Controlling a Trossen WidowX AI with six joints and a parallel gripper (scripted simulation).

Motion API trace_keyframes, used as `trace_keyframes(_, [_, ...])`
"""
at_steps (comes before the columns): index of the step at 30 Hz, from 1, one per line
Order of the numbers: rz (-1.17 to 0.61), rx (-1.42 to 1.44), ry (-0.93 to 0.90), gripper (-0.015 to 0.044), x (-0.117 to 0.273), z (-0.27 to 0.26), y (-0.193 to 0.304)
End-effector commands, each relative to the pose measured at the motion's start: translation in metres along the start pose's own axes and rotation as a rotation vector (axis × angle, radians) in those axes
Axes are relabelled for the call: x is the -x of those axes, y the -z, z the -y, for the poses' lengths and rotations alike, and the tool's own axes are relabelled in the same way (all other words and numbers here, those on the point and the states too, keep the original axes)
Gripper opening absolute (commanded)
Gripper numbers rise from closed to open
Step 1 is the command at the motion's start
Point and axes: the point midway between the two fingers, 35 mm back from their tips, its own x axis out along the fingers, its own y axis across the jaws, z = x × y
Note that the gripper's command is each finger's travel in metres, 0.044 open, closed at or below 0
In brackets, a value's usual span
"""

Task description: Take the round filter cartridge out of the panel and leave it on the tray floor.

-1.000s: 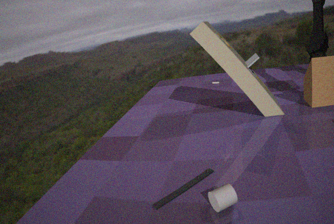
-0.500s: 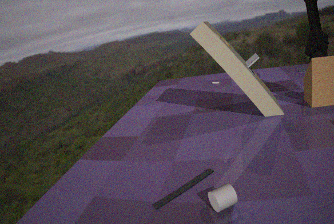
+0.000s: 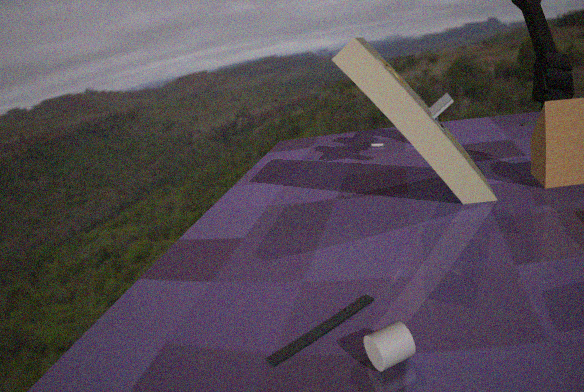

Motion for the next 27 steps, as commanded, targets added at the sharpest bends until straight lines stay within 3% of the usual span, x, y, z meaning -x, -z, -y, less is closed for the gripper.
trace_keyframes(1, [0.153,-0.01,0.12,0.0101,-0.019,0.04,-0.062])
trace_keyframes(14, [0.554,-0.092,0.479,0.0101,-0.018,0.168,-0.213])
trace_keyframes(27, [0.932,-0.181,0.921,0.0101,0.07,0.314,-0.311])
